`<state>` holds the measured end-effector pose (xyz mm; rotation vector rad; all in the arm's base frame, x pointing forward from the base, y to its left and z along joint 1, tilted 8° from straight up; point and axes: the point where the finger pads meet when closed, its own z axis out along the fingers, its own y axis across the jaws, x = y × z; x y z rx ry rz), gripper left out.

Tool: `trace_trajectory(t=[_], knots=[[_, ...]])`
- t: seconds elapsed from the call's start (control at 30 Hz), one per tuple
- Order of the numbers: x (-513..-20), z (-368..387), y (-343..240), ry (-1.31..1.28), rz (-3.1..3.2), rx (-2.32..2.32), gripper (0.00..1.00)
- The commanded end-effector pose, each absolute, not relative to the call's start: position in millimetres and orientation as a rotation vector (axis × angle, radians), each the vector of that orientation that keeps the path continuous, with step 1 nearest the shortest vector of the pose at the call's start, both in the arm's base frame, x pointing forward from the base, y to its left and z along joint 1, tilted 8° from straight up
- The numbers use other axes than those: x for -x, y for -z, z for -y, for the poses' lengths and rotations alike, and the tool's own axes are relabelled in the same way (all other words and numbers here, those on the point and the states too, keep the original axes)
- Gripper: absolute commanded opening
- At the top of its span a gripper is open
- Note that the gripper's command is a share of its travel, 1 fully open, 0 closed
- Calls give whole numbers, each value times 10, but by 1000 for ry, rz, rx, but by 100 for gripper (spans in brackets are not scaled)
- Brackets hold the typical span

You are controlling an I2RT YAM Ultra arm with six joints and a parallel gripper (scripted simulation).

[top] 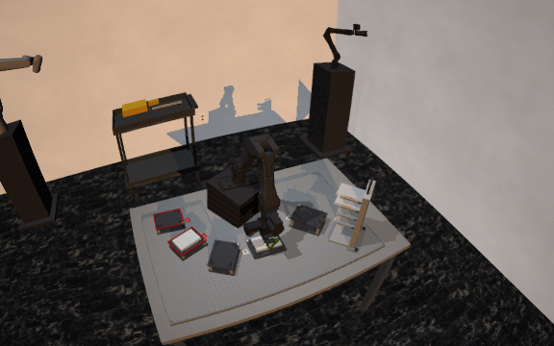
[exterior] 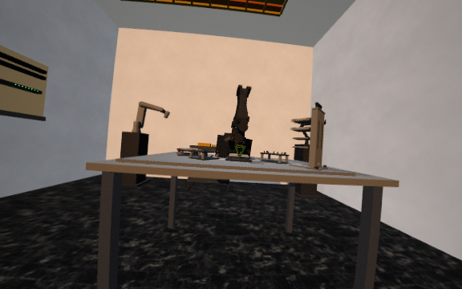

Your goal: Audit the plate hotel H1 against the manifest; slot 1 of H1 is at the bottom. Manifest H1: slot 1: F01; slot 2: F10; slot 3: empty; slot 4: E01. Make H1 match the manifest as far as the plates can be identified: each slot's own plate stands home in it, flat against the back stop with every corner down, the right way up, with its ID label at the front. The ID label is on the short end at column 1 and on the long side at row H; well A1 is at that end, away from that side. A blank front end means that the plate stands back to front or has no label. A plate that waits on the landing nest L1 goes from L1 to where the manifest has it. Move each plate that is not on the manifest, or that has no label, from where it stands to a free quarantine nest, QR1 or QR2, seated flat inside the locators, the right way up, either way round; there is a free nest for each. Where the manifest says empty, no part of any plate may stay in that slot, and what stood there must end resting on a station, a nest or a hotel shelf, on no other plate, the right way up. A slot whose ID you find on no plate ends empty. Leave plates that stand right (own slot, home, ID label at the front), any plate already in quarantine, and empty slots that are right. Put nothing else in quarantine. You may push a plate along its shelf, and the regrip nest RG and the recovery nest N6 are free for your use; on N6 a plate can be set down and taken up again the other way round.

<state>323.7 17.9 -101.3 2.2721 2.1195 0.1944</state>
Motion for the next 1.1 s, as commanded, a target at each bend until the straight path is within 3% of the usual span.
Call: trace_trajectory(t=[0.0, 0.73, 0.77, 1.07], knots=[[-3282, -165, 995, -205, -2105, -2260, 86], [-3302, -171, 1110, -205, -2105, -2260, 86], [-3302, -171, 1110, -205, -2105, -2260, 100], [-3302, -171, 1110, -205, -2105, -2260, 100]])
